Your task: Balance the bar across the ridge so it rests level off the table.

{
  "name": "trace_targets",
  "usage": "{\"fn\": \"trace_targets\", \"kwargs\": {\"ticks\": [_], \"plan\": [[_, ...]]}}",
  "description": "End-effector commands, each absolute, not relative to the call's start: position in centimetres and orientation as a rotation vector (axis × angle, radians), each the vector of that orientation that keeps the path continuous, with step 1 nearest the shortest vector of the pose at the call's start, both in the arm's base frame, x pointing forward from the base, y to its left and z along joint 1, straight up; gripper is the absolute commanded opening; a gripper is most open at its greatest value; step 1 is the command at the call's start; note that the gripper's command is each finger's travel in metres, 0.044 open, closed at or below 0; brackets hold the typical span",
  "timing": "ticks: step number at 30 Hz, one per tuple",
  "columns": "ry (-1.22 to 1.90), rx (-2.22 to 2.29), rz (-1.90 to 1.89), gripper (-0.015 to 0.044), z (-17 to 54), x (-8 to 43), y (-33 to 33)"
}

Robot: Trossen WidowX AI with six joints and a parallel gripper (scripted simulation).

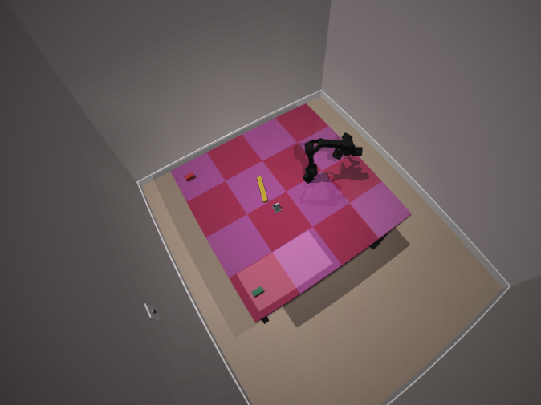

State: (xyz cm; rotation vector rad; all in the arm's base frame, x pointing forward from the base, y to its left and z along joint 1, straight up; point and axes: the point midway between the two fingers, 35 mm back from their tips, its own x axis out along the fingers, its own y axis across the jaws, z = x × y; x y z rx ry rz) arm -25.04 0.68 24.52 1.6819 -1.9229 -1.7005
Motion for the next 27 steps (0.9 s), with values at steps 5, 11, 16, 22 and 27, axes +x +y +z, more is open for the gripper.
{"fn": "trace_targets", "kwargs": {"ticks": [5,11,16,22,27], "plan": [[-1.922,1.659,-1.782,0.0315,24.1,-25.1,2.3],[-1.923,1.622,-1.914,0.0315,23.4,-25.0,5.1],[-1.939,1.585,-1.99,0.0315,23.0,-24.7,7.3],[-1.959,1.543,-2.08,0.0315,22.6,-24.0,9.9],[-1.981,1.509,-2.154,0.0315,22.3,-23.2,12.1]]}}
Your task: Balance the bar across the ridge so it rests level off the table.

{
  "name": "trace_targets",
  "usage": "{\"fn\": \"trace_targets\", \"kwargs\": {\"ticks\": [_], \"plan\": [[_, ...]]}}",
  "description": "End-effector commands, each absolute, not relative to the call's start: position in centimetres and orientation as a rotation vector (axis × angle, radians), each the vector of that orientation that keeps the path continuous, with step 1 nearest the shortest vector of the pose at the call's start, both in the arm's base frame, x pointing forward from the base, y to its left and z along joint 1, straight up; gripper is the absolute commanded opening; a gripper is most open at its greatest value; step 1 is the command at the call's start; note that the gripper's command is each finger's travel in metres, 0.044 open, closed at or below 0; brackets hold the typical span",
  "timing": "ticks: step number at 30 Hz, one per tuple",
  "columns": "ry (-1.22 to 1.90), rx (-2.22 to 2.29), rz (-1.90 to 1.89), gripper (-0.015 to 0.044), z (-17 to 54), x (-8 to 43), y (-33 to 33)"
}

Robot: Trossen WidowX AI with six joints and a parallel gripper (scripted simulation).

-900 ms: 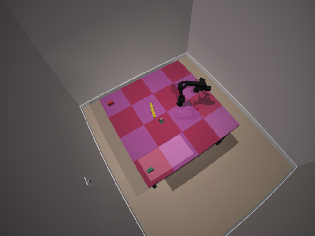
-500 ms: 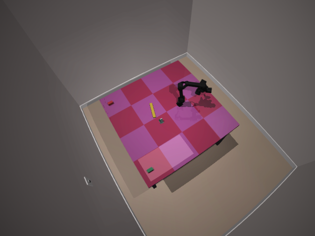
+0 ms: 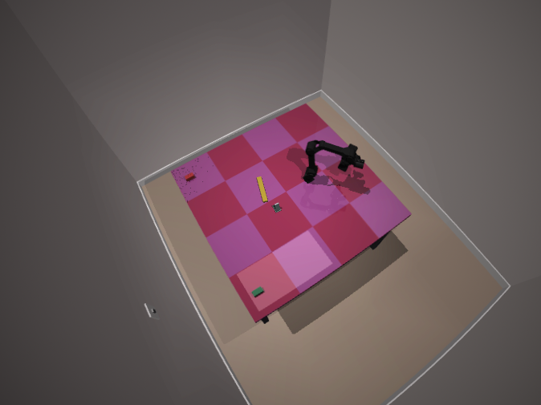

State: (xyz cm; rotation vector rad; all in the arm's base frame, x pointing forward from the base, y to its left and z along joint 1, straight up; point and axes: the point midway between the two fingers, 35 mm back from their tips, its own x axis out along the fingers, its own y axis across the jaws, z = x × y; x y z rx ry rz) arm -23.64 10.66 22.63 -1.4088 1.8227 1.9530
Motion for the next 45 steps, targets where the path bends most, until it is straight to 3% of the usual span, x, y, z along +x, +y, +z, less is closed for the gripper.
{"fn": "trace_targets", "kwargs": {"ticks": [1,45], "plan": [[1.793,-1.357,1.958,0.0315,22.2,-23.0,12.5],[1.557,-0.902,1.72,0.0315,19.5,-8.6,25.0]]}}
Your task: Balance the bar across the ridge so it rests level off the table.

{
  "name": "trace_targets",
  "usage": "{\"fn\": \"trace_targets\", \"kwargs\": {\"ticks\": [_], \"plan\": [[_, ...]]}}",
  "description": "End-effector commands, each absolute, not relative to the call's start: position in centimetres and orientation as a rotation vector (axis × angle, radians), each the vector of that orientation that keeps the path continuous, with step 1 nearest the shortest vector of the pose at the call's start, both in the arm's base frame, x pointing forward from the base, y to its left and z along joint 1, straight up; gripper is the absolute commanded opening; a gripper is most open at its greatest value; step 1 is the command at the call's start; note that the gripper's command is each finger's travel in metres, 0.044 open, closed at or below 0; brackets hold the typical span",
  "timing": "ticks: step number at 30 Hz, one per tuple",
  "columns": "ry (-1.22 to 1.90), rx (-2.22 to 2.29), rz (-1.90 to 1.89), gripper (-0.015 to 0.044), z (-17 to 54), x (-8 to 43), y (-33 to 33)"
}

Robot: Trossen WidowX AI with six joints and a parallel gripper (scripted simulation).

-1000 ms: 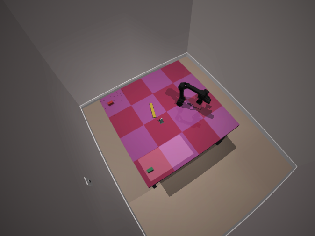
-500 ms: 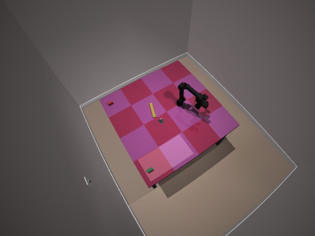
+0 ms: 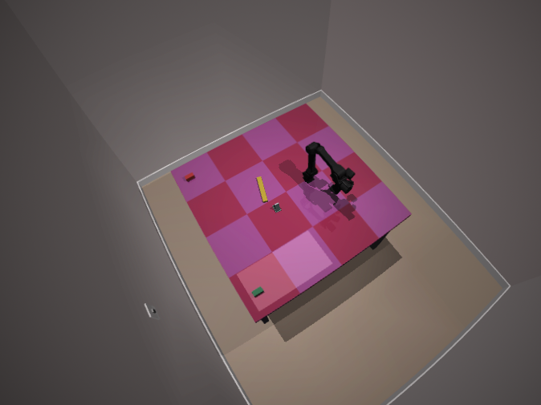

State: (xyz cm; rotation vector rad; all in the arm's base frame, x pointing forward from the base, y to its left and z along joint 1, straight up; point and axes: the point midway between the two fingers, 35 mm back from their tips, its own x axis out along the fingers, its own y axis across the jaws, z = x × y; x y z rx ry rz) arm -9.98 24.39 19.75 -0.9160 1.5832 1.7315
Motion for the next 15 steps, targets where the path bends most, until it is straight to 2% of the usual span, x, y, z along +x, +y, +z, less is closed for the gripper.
{"fn": "trace_targets", "kwargs": {"ticks": [1,15], "plan": [[1.548,-0.898,1.717,0.0315,19.4,-8.2,25.2],[1.431,-0.849,1.653,0.0315,18.5,-1.7,27.2]]}}
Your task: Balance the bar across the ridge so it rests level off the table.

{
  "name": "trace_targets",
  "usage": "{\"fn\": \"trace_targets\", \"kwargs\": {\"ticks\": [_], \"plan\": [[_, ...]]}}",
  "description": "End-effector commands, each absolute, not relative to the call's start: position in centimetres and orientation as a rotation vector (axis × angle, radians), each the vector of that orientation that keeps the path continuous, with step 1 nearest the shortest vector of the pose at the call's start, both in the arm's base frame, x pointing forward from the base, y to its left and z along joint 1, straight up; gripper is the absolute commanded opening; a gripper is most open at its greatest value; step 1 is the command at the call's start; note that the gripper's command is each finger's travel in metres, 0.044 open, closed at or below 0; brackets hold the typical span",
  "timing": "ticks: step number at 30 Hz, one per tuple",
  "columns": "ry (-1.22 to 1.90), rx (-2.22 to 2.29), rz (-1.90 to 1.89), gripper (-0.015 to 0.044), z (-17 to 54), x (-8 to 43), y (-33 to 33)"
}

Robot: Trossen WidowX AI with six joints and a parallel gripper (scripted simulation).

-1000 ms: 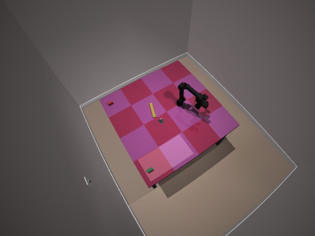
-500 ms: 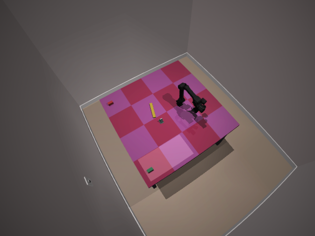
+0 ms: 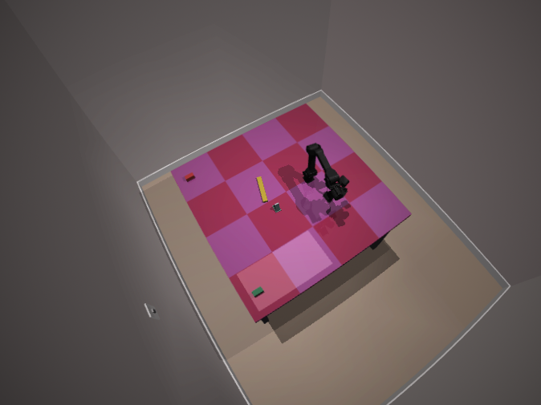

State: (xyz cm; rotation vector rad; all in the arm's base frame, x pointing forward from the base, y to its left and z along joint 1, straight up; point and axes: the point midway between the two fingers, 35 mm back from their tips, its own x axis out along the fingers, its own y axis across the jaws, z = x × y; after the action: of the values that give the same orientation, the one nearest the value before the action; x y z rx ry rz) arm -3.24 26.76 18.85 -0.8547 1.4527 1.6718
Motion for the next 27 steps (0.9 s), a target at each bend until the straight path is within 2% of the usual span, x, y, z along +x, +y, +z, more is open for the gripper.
{"fn": "trace_targets", "kwargs": {"ticks": [1,27], "plan": [[1.424,-0.846,1.648,0.0315,18.5,-1.2,27.3],[1.263,-0.816,1.488,0.0315,17.2,11.6,26.4]]}}
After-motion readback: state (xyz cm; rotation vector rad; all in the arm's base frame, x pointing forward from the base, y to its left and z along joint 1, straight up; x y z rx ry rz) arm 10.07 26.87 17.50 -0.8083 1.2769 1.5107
